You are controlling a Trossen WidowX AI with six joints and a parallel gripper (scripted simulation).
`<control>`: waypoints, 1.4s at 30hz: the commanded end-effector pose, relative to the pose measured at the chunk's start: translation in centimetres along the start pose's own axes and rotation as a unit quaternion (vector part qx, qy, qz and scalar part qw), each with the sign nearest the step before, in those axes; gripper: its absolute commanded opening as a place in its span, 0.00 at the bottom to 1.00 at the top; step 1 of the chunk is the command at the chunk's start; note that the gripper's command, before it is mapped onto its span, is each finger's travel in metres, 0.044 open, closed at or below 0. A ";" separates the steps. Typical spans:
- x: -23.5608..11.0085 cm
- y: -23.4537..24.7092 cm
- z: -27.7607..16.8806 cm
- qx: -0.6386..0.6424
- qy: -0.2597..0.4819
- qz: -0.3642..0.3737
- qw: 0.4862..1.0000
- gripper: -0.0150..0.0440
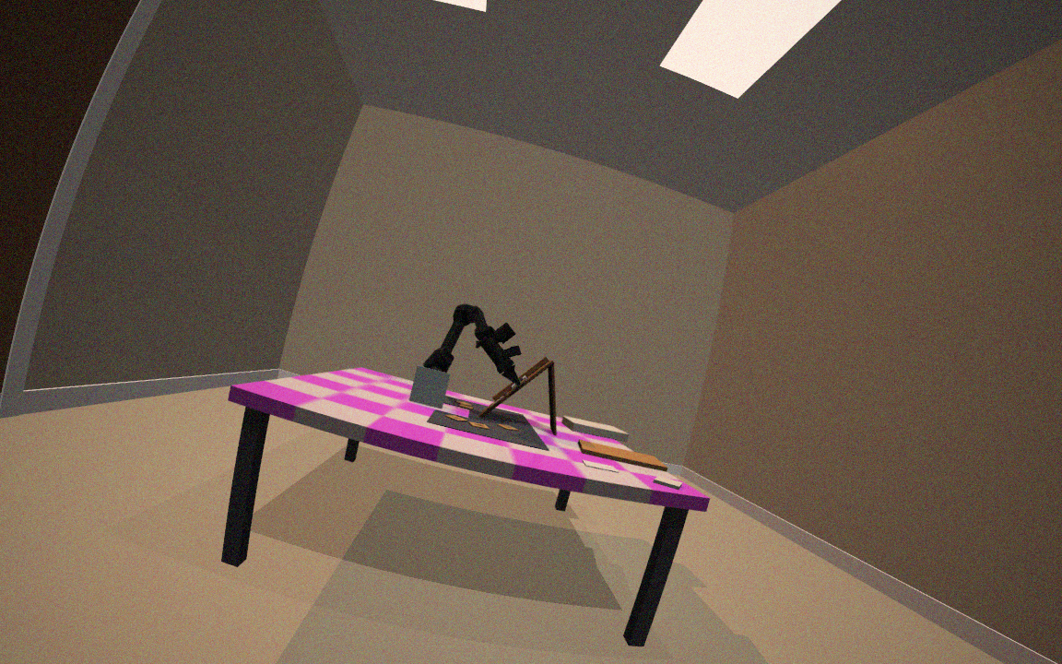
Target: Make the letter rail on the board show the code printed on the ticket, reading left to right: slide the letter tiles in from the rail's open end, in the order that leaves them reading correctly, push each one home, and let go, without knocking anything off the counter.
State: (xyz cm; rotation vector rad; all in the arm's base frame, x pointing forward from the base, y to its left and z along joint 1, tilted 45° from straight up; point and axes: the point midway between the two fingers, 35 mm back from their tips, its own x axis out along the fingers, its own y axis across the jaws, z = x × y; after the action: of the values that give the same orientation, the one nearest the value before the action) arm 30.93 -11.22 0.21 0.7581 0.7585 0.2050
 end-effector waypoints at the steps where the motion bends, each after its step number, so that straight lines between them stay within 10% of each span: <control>1: 0.0 0.2 0.0 0.000 -0.001 -0.003 1.000 0.25; 42: 0.0 2.3 0.0 0.001 -0.001 -0.002 1.000 0.25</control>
State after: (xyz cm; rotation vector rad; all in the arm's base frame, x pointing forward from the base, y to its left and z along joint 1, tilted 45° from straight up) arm 31.13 -9.68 1.65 0.7599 0.7597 0.2055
